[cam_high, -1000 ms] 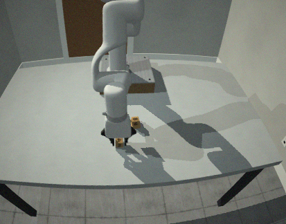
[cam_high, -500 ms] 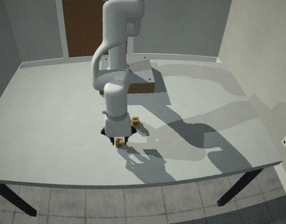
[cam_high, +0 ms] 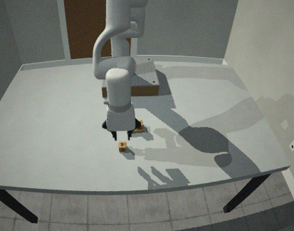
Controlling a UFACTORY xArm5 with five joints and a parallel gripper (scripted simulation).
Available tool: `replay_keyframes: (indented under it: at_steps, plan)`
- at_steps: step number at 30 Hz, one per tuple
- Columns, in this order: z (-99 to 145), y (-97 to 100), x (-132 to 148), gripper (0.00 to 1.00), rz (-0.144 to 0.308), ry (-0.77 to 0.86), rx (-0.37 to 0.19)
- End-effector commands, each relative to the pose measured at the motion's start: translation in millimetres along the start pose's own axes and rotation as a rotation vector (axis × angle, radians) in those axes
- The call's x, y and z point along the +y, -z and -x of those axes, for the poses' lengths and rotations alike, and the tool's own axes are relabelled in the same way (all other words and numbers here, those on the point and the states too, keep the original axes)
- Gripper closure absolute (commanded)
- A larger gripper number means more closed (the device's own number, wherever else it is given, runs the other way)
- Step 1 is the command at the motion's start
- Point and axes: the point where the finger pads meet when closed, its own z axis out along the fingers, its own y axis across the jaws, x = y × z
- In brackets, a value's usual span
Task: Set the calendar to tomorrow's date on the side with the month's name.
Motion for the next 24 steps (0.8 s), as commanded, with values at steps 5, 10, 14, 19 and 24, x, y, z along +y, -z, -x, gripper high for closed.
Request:
replay_keyframes:
  at_steps: [5,10,14,19,24]
  plan:
    - [1.0,23.1,0.5,0.51,0.000,0.000,-0.003]
    - [1.0,23.4,0.5,0.00,0.000,0.000,-0.003]
    - [1.0,23.4,0.5,0.00,0.000,0.000,-0.003]
    - [1.0,23.4,0.5,0.00,0.000,0.000,-0.003]
    - [1.0,23.4,0.5,0.00,0.000,0.000,-0.003]
